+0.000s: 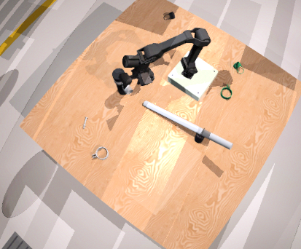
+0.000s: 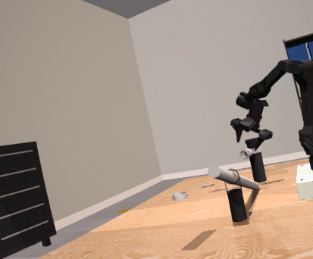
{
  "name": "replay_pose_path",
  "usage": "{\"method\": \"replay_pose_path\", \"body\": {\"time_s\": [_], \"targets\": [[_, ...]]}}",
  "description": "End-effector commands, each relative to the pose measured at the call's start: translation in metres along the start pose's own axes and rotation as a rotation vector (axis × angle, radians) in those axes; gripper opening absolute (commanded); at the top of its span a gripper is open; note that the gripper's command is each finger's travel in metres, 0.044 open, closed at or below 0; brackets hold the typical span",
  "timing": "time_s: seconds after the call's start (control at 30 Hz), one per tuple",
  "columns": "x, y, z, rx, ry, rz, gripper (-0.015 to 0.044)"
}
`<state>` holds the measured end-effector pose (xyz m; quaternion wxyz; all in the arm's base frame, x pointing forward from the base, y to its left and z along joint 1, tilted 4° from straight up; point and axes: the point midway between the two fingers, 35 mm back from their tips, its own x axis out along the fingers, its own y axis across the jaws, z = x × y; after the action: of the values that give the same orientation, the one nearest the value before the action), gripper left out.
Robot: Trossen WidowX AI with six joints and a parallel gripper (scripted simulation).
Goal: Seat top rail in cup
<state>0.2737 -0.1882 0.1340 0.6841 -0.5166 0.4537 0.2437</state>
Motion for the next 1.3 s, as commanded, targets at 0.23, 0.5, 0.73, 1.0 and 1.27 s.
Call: {"method": "replay_pose_path", "body": {"time_s": [0.23, 0.5, 0.73, 1.0, 1.27], "targets": [[0.018, 0.001, 0.000, -0.002, -0.004, 0.004, 0.0440], [0.031, 0.000, 0.000, -0.002, -0.004, 0.003, 0.0440], [0.042, 0.000, 0.000, -0.002, -0.004, 0.003, 0.0440], [0.055, 0.001, 0.000, -0.002, -0.004, 0.002, 0.0440], [0.068, 0.002, 0.001, -0.002, -0.005, 0.002, 0.0440]]}}
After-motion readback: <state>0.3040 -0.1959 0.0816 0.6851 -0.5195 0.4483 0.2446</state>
